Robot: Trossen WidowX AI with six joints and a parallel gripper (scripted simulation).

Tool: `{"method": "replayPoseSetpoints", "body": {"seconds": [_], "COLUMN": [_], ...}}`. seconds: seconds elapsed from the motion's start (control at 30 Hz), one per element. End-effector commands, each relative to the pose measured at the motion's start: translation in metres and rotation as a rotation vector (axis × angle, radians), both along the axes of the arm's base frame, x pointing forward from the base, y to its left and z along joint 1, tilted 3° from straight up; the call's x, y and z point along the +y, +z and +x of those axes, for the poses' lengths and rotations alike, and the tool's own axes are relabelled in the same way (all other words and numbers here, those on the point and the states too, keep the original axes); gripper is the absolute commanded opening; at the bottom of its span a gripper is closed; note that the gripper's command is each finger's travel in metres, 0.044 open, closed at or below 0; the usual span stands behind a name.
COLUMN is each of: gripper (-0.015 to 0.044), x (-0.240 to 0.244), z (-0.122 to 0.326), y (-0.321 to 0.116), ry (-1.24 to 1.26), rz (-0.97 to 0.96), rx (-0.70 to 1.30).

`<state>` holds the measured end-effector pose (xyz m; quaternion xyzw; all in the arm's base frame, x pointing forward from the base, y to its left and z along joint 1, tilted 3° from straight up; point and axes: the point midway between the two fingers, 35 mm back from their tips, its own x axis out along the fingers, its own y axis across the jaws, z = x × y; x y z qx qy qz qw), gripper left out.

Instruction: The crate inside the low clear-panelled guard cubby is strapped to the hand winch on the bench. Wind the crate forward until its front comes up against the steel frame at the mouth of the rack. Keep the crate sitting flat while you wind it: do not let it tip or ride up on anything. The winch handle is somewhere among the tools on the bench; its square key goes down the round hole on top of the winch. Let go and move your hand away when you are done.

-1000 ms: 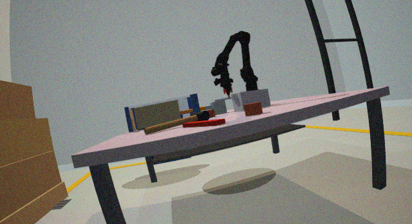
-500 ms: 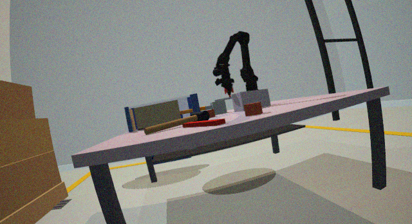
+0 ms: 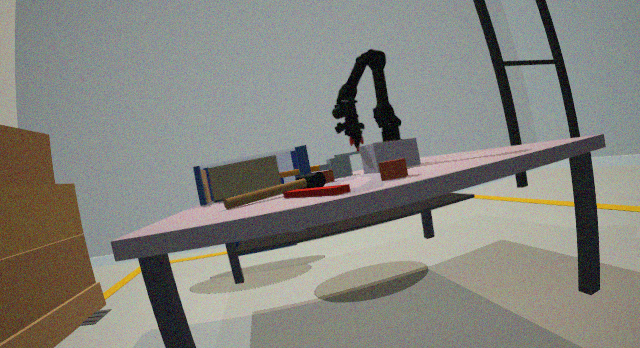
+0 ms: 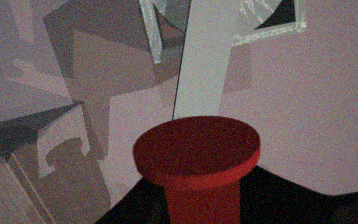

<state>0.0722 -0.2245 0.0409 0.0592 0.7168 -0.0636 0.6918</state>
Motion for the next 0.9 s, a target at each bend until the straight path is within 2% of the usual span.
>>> {"method": "replayPoseSetpoints", "body": {"seconds": [0.0, 0.87], "gripper": [0.0, 0.0], "x": [-0.008, -0.04], "z": [-0.003, -0.01], "y": [-0.001, -0.001], "ry": [0.001, 0.001], "rz": [-0.006, -0.008], "rx": [0.009, 0.01]}}
